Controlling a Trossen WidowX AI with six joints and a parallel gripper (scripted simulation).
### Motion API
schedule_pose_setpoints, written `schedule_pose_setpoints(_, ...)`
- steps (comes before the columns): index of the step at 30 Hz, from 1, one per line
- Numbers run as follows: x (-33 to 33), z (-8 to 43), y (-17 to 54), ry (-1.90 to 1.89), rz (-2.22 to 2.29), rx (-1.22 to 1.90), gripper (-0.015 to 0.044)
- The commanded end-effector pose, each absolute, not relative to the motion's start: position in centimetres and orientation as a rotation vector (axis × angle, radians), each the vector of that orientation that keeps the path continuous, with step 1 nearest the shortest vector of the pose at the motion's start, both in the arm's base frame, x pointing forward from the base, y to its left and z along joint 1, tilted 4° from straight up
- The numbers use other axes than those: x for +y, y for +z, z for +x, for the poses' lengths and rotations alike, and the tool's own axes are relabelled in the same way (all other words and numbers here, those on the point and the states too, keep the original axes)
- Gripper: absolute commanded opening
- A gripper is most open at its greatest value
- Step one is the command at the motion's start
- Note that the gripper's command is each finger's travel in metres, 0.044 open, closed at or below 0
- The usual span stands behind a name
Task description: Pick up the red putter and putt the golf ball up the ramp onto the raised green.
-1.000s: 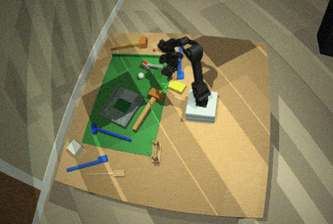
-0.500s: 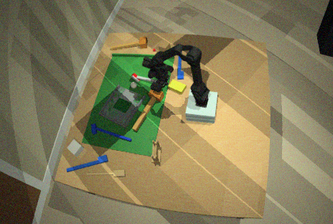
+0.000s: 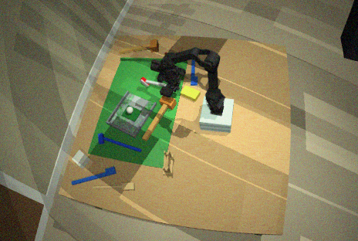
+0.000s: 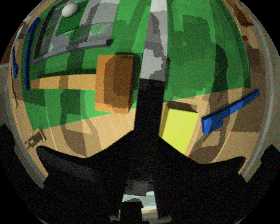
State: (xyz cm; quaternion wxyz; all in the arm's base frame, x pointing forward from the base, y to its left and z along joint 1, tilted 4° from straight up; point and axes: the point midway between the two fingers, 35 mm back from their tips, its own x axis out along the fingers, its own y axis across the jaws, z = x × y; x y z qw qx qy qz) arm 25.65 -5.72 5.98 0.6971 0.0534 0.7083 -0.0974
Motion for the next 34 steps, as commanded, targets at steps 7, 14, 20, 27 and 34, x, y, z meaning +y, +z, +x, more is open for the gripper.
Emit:
schedule_pose_setpoints(7, -5.64, 25.80, 7.45, -0.218, 0.118, 1.567, 0.0000)
schedule_pose_setpoints(14, -5.64, 25.80, 7.45, -0.218, 0.118, 1.567, 0.0000)
schedule_pose_setpoints(20, -5.64, 25.80, 7.45, -0.218, 0.118, 1.567, 0.0000)
schedule_pose_setpoints(27, -5.64, 25.80, 7.45, -0.218, 0.118, 1.567, 0.0000)
schedule_pose_setpoints(34, -5.64, 25.80, 7.45, -0.218, 0.118, 1.567, 0.0000)
